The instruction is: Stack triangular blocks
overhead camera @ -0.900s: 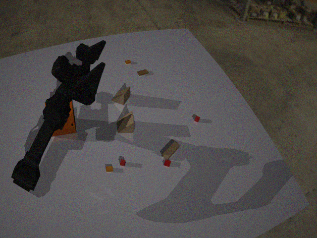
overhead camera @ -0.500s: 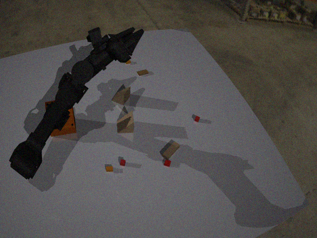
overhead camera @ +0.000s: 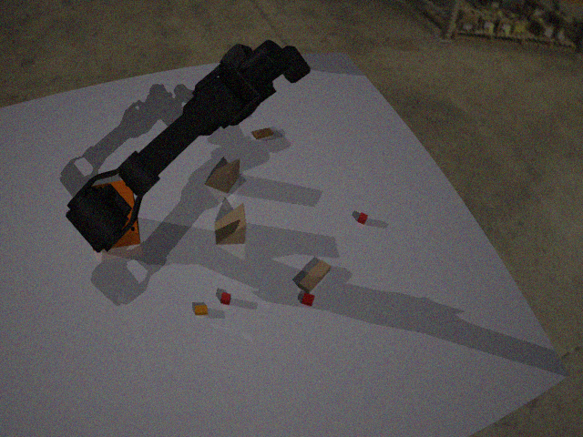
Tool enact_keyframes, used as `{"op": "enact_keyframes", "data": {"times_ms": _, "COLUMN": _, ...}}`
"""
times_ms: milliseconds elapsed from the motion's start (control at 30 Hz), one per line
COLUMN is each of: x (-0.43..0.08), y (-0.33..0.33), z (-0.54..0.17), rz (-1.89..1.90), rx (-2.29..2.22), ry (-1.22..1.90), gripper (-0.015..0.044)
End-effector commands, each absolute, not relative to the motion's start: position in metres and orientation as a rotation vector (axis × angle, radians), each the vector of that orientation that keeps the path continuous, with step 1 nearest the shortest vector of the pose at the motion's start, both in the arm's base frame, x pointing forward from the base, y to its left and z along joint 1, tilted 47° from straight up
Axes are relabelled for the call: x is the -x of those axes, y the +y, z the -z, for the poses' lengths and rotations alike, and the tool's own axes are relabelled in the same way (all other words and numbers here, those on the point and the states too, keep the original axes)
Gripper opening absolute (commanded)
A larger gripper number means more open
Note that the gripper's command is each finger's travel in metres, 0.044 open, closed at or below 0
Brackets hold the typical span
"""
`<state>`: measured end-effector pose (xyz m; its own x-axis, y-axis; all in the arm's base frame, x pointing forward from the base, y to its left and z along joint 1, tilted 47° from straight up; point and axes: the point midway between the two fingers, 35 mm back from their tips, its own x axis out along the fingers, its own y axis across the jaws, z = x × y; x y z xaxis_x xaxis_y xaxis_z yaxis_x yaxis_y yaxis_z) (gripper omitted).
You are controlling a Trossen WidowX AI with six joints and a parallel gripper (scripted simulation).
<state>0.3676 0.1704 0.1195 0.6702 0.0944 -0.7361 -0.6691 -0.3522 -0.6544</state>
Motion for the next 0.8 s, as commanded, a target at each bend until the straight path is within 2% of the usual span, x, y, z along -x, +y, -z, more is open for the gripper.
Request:
{"op": "enact_keyframes", "data": {"times_ms": 0, "x": -0.368, "y": 0.135, "z": -0.056, "rz": -1.161, "rx": 1.85, "ry": 0.846, "gripper": 0.044}}
{"op": "enact_keyframes", "data": {"times_ms": 367, "x": -0.333, "y": 0.063, "z": 0.009, "rz": -1.879, "rx": 1.689, "ry": 1.469, "gripper": 0.044}}
{"op": "enact_keyframes", "data": {"times_ms": 767, "x": -0.33, "y": 0.058, "z": 0.014, "rz": -1.927, "rx": 1.67, "ry": 1.495, "gripper": 0.044}}
